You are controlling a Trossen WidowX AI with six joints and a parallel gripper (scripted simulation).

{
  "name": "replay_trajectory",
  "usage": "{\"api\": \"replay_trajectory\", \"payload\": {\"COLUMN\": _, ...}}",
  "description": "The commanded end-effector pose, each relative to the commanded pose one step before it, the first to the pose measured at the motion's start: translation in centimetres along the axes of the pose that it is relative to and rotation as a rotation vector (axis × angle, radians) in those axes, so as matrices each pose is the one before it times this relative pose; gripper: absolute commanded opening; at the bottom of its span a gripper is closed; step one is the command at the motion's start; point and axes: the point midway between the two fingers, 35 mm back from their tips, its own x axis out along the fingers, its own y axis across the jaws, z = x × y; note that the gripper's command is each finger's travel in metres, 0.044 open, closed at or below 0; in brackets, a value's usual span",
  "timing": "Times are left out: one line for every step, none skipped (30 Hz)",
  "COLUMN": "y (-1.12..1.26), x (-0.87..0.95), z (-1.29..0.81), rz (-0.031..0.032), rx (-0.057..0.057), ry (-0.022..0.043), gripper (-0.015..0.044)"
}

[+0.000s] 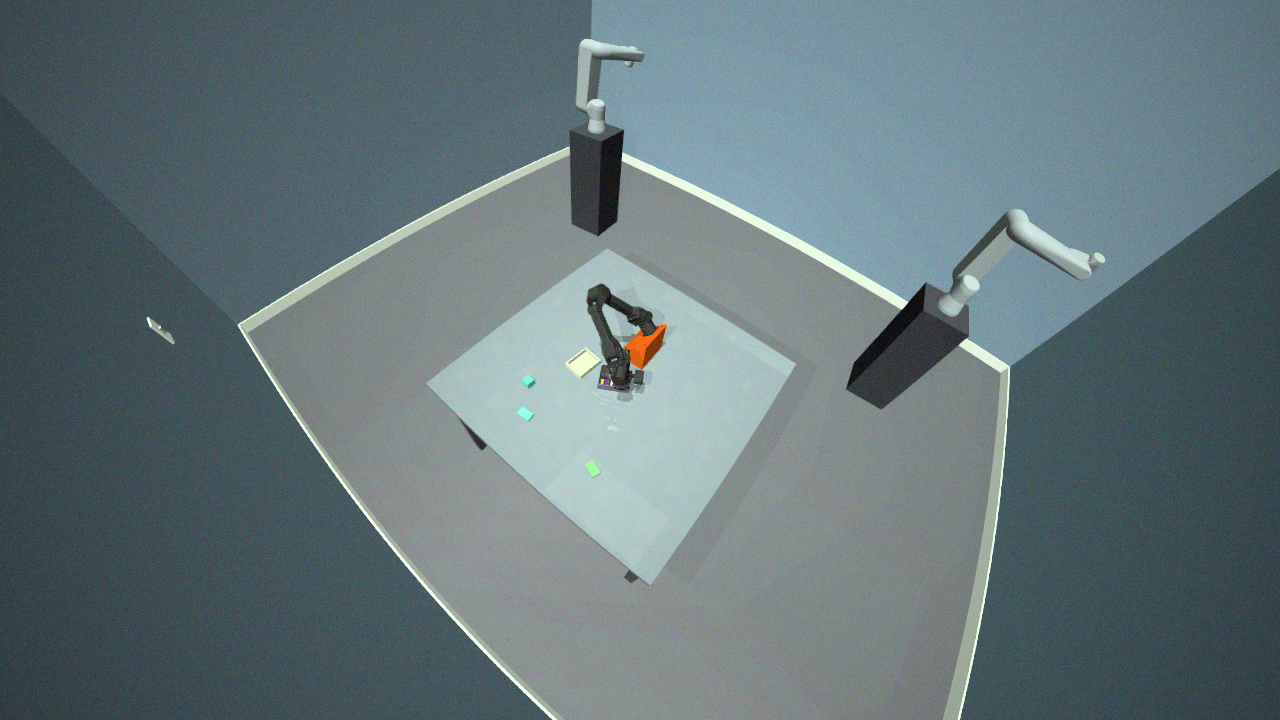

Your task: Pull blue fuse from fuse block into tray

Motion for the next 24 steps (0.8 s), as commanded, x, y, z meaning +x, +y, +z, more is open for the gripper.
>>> {"api": "replay_trajectory", "payload": {"y": -0.025, "x": 0.184, "z": -0.155, "rz": -0.00415, "rx": -0.0048, "ry": 0.00423, "gripper": 0.0074}}
{"api": "replay_trajectory", "payload": {"y": 0.000, "x": 0.000, "z": 0.000, "rz": 0.00000, "rx": 0.0000, "ry": 0.00000, "gripper": 0.0074}}
{"api": "replay_trajectory", "payload": {"y": 0.000, "x": 0.000, "z": 0.000, "rz": 0.00000, "rx": 0.0000, "ry": 0.00000, "gripper": 0.0074}}
{"api": "replay_trajectory", "payload": {"y": 0.000, "x": 0.000, "z": 0.000, "rz": 0.00000, "rx": 0.0000, "ry": 0.00000, "gripper": 0.0074}}
{"api": "replay_trajectory", "payload": {"y": 0.031, "x": -0.094, "z": 0.091, "rz": 0.00449, "rx": 0.0045, "ry": -0.00244, "gripper": 0.0067}}
{"api": "replay_trajectory", "payload": {"y": 0.000, "x": 0.000, "z": 0.000, "rz": 0.00000, "rx": 0.0000, "ry": 0.00000, "gripper": 0.0061}}
{"api": "replay_trajectory", "payload": {"y": 0.000, "x": 0.000, "z": 0.000, "rz": 0.00000, "rx": 0.0000, "ry": 0.00000, "gripper": 0.0054}}
{"api": "replay_trajectory", "payload": {"y": 0.000, "x": 0.000, "z": 0.000, "rz": 0.00000, "rx": 0.0000, "ry": 0.00000, "gripper": 0.0047}}
{"api": "replay_trajectory", "payload": {"y": 0.000, "x": 0.000, "z": 0.000, "rz": 0.00000, "rx": 0.0000, "ry": 0.00000, "gripper": 0.0041}}
{"api": "replay_trajectory", "payload": {"y": 0.000, "x": 0.000, "z": 0.000, "rz": 0.00000, "rx": 0.0000, "ry": 0.00000, "gripper": 0.0034}}
{"api": "replay_trajectory", "payload": {"y": 0.000, "x": 0.000, "z": 0.000, "rz": 0.00000, "rx": 0.0000, "ry": 0.00000, "gripper": 0.0027}}
{"api": "replay_trajectory", "payload": {"y": 0.000, "x": 0.000, "z": 0.000, "rz": 0.00000, "rx": 0.0000, "ry": 0.00000, "gripper": 0.0021}}
{"api": "replay_trajectory", "payload": {"y": 0.000, "x": 0.000, "z": 0.000, "rz": 0.00000, "rx": 0.0000, "ry": 0.00000, "gripper": 0.0014}}
{"api": "replay_trajectory", "payload": {"y": 0.000, "x": 0.000, "z": 0.000, "rz": 0.00000, "rx": 0.0000, "ry": 0.00000, "gripper": 0.0007}}
{"api": "replay_trajectory", "payload": {"y": 0.000, "x": 0.000, "z": 0.000, "rz": 0.00000, "rx": 0.0000, "ry": 0.00000, "gripper": 0.0001}}
{"api": "replay_trajectory", "payload": {"y": 0.000, "x": 0.000, "z": 0.000, "rz": 0.00000, "rx": 0.0000, "ry": 0.00000, "gripper": 0.0000}}
{"api": "replay_trajectory", "payload": {"y": 0.000, "x": 0.000, "z": 0.000, "rz": 0.00000, "rx": 0.0000, "ry": 0.00000, "gripper": 0.0000}}
{"api": "replay_trajectory", "payload": {"y": 0.000, "x": -0.008, "z": 0.001, "rz": 0.00000, "rx": 0.0000, "ry": 0.00000, "gripper": 0.0000}}
{"api": "replay_trajectory", "payload": {"y": 0.000, "x": -0.024, "z": 0.002, "rz": 0.00001, "rx": 0.0000, "ry": -0.00001, "gripper": 0.0000}}
{"api": "replay_trajectory", "payload": {"y": 0.001, "x": -0.040, "z": 0.003, "rz": 0.00001, "rx": -0.0001, "ry": -0.00001, "gripper": 0.0000}}
{"api": "replay_trajectory", "payload": {"y": 0.001, "x": -0.048, "z": 0.003, "rz": 0.00001, "rx": -0.0001, "ry": -0.00001, "gripper": 0.0000}}
{"api": "replay_trajectory", "payload": {"y": 0.001, "x": -0.048, "z": 0.003, "rz": 0.00001, "rx": -0.0001, "ry": -0.00001, "gripper": 0.0000}}
{"api": "replay_trajectory", "payload": {"y": 0.001, "x": -0.048, "z": 0.003, "rz": 0.00001, "rx": -0.0001, "ry": -0.00001, "gripper": 0.0000}}
{"api": "replay_trajectory", "payload": {"y": 0.001, "x": -0.048, "z": 0.003, "rz": 0.00001, "rx": -0.0001, "ry": -0.00001, "gripper": 0.0000}}
